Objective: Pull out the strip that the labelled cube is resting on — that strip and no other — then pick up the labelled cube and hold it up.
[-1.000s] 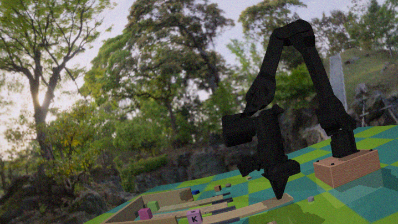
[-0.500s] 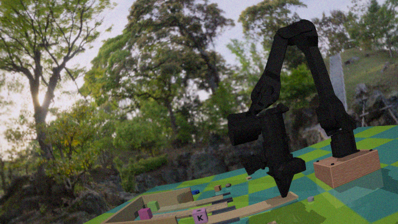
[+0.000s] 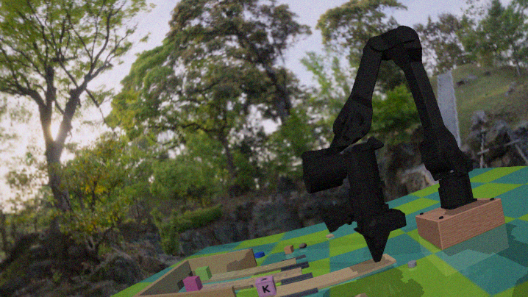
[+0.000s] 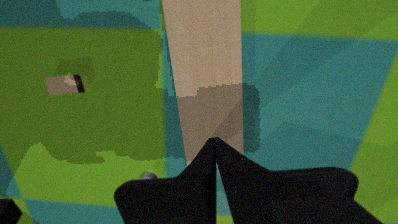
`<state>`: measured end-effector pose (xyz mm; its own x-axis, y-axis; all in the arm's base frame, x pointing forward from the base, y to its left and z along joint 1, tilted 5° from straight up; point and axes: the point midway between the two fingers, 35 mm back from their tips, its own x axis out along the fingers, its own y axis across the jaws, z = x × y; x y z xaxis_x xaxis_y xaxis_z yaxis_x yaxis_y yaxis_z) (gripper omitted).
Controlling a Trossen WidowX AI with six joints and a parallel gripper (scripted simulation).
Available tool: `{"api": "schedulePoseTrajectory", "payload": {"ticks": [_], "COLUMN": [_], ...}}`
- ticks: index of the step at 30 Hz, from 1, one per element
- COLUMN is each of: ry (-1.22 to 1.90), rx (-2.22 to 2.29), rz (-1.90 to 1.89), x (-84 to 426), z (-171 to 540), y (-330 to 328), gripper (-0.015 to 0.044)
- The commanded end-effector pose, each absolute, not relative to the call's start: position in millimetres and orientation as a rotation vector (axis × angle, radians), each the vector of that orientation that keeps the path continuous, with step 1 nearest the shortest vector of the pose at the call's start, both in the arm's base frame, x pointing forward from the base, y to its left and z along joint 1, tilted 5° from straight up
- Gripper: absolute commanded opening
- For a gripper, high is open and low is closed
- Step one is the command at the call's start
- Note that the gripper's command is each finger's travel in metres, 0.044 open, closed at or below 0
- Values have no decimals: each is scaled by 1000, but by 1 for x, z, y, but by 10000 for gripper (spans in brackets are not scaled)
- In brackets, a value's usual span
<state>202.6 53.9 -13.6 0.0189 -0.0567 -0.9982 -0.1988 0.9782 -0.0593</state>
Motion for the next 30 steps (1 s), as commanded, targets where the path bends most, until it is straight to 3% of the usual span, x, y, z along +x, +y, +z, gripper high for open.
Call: {"api": "schedulePoseTrajectory", "payload": {"ticks": [1, 9, 18, 30], "ry": [1589, 1589, 1587, 1582], "rx": [-204, -204, -204, -219], "rz": [106, 106, 106, 123], "x": [191, 191, 205, 255], "z": [-19, -19, 29, 33], "y": [51, 51, 57, 68], "gripper": [0, 0, 0, 315]}}
